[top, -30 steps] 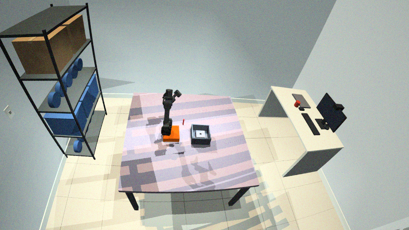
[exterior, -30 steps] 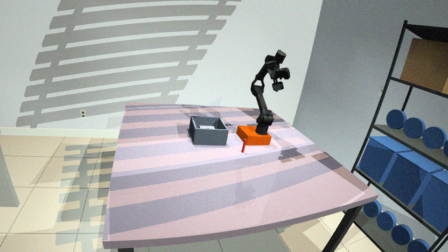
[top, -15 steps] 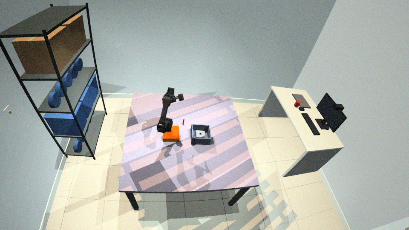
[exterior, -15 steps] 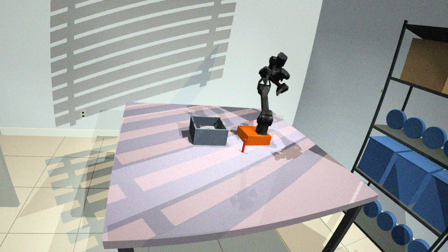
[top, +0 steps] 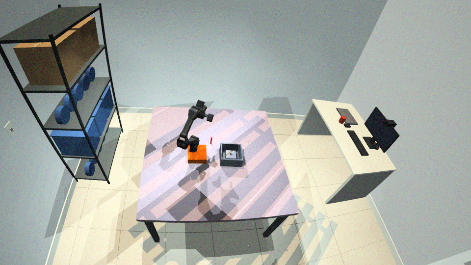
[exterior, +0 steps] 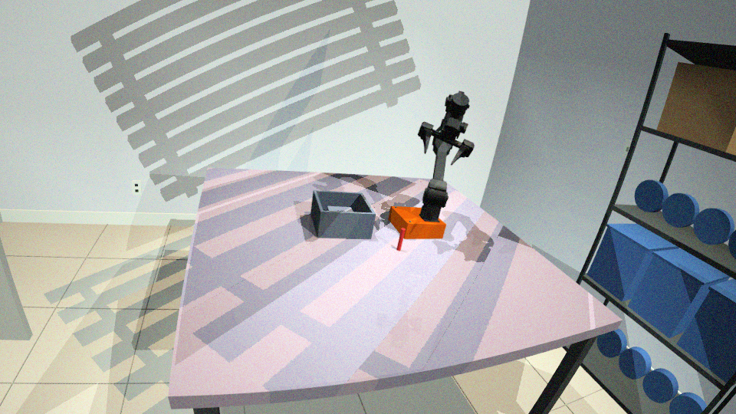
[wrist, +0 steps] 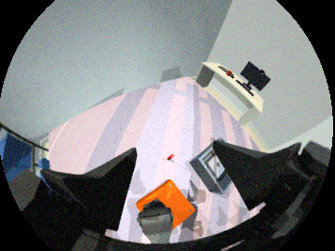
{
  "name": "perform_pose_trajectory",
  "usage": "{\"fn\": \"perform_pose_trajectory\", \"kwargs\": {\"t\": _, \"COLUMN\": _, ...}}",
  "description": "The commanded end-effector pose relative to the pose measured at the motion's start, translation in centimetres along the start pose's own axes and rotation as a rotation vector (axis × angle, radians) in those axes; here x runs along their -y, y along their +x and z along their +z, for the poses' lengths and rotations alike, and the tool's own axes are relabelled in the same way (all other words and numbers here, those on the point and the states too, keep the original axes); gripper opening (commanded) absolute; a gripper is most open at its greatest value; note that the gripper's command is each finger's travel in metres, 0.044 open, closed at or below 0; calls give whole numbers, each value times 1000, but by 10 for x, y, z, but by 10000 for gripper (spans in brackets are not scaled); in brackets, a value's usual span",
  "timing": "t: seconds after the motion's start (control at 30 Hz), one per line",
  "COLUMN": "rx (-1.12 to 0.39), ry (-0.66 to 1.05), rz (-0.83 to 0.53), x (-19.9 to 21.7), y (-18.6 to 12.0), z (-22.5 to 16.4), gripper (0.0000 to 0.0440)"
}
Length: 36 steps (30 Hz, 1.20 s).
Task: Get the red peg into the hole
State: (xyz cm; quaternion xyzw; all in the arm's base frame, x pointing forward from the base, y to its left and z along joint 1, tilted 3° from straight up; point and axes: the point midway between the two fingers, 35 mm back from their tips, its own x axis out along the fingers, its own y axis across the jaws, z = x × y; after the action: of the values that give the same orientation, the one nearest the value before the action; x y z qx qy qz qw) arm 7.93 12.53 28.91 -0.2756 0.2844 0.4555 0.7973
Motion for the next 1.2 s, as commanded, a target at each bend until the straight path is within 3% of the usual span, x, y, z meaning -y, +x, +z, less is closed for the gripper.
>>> {"fn": "perform_pose_trajectory", "kwargs": {"t": 0.0, "rx": -52, "ry": 108, "rz": -10, "x": 1, "y": 10, "z": -6, "gripper": 440}}
{"fn": "perform_pose_trajectory", "kwargs": {"t": 1.17, "rx": -538, "ry": 1199, "rz": -299, "x": 15, "y": 100, "z": -76, "gripper": 440}}
